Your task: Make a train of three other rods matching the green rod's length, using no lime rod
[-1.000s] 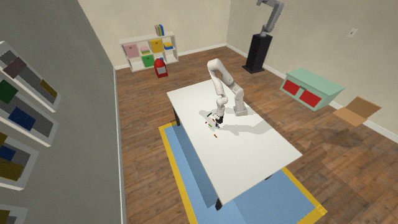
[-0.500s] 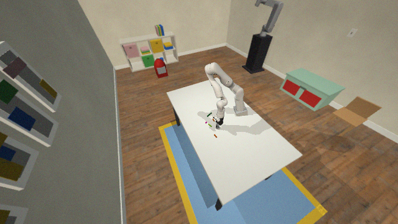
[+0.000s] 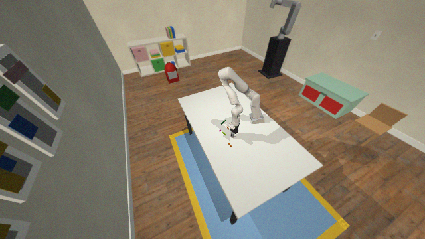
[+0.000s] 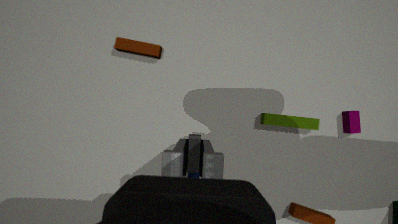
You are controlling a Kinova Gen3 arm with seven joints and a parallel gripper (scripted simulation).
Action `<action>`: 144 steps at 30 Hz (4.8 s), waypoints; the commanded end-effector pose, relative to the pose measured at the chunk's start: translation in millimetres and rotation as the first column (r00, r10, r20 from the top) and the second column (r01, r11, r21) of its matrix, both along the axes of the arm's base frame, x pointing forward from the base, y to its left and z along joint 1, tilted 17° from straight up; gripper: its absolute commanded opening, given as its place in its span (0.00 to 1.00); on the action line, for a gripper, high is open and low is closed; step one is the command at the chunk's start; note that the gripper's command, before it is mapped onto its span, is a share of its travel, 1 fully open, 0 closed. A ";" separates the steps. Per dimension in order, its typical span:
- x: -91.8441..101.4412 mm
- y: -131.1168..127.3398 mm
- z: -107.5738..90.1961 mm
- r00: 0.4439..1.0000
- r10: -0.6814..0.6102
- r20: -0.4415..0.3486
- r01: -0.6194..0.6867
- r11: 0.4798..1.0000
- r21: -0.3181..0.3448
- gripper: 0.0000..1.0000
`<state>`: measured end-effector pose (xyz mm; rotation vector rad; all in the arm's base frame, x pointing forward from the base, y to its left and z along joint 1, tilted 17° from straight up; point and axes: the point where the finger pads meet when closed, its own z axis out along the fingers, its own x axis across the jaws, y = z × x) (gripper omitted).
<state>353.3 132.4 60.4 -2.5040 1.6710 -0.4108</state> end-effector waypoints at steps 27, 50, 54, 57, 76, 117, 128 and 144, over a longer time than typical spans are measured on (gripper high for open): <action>0.2 0.2 0.4 1.000 0.000 0.001 0.000 1.000 0.000 0.24; 0.5 -0.1 0.5 1.000 0.000 0.001 0.000 1.000 0.000 0.24; 0.5 -0.1 0.5 1.000 0.000 0.001 0.000 1.000 0.000 0.24; 0.5 -0.1 0.5 1.000 0.000 0.001 0.000 1.000 0.000 0.24; 2.9 -0.7 -7.9 1.000 0.000 0.001 0.000 1.000 0.000 0.24; 3.9 -0.9 -11.2 1.000 0.000 0.001 0.000 1.000 0.000 0.24; 3.9 -0.9 -11.2 1.000 0.000 0.001 0.000 1.000 0.000 0.42; 3.9 -0.9 -11.2 1.000 0.000 0.001 0.000 1.000 0.000 0.54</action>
